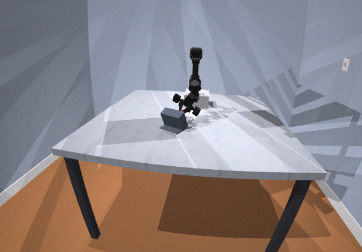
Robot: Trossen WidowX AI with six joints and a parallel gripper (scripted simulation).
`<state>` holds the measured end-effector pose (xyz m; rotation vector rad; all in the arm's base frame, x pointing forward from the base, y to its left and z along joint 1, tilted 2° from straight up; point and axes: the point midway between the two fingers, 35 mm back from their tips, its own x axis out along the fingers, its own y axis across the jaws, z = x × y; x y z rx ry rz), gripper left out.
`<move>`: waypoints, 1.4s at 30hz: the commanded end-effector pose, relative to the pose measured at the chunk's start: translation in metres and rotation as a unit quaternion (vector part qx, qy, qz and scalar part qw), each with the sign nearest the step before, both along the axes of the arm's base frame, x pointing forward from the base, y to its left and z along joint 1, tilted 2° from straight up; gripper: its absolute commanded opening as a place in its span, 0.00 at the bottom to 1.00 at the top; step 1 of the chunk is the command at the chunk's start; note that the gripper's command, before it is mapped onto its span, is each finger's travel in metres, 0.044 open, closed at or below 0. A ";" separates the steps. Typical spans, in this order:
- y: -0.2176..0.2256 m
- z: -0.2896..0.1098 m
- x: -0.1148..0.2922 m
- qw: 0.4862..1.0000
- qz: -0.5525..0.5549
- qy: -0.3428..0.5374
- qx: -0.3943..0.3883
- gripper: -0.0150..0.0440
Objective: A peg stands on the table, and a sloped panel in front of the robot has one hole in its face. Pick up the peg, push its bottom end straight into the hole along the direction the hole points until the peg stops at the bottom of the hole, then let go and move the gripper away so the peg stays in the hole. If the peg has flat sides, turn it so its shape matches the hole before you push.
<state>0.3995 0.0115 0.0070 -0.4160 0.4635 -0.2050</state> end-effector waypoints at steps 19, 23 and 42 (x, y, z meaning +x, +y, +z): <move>-0.002 -0.002 0.011 1.000 0.002 -0.003 0.000 0.25; -0.002 -0.002 0.012 1.000 0.002 -0.003 0.000 0.25; -0.003 -0.003 0.012 1.000 0.000 -0.003 0.000 0.48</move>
